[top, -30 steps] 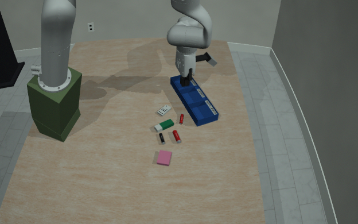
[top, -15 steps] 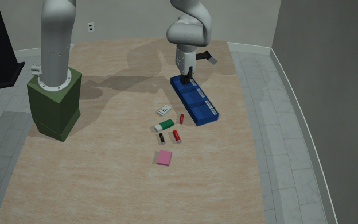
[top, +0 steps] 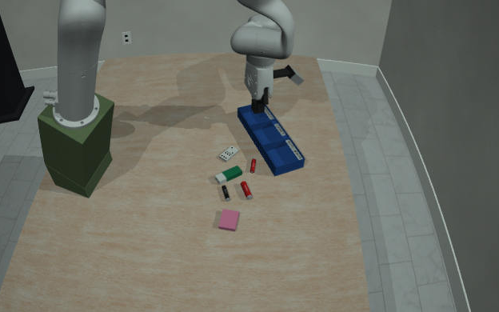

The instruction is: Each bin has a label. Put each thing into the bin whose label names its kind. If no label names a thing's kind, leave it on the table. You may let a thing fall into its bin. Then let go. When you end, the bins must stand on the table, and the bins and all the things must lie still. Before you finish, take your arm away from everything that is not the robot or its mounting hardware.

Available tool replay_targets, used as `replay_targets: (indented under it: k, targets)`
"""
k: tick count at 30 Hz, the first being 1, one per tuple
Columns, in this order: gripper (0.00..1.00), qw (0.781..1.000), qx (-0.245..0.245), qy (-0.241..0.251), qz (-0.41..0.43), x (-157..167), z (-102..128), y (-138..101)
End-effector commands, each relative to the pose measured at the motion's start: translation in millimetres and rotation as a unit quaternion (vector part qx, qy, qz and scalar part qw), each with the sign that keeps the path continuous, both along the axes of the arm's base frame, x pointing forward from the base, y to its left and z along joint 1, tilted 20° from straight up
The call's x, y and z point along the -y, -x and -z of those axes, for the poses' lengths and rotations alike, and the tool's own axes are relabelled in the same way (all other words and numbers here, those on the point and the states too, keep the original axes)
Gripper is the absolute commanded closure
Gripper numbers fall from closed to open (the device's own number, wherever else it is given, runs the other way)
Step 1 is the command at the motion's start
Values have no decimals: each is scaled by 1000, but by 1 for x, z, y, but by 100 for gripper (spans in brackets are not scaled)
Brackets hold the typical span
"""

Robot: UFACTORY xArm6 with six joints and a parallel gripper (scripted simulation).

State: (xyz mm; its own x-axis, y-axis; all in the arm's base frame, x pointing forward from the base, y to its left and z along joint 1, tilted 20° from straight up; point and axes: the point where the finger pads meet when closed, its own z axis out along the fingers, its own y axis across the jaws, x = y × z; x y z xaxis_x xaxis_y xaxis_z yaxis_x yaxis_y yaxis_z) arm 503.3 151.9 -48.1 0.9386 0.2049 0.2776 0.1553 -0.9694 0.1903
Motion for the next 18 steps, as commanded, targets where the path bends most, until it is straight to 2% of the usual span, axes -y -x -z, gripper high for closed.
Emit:
replay_targets:
  k: [1, 3, 9, 18]
  targets:
    - [93, 1000, 1, -1, 0, -2, -12, 2]
    - [93, 1000, 1, -1, 0, -3, -20, 5]
    - [93, 1000, 1, -1, 0, -3, -20, 5]
    - [93, 1000, 2, -1, 0, -14, -90, 28]
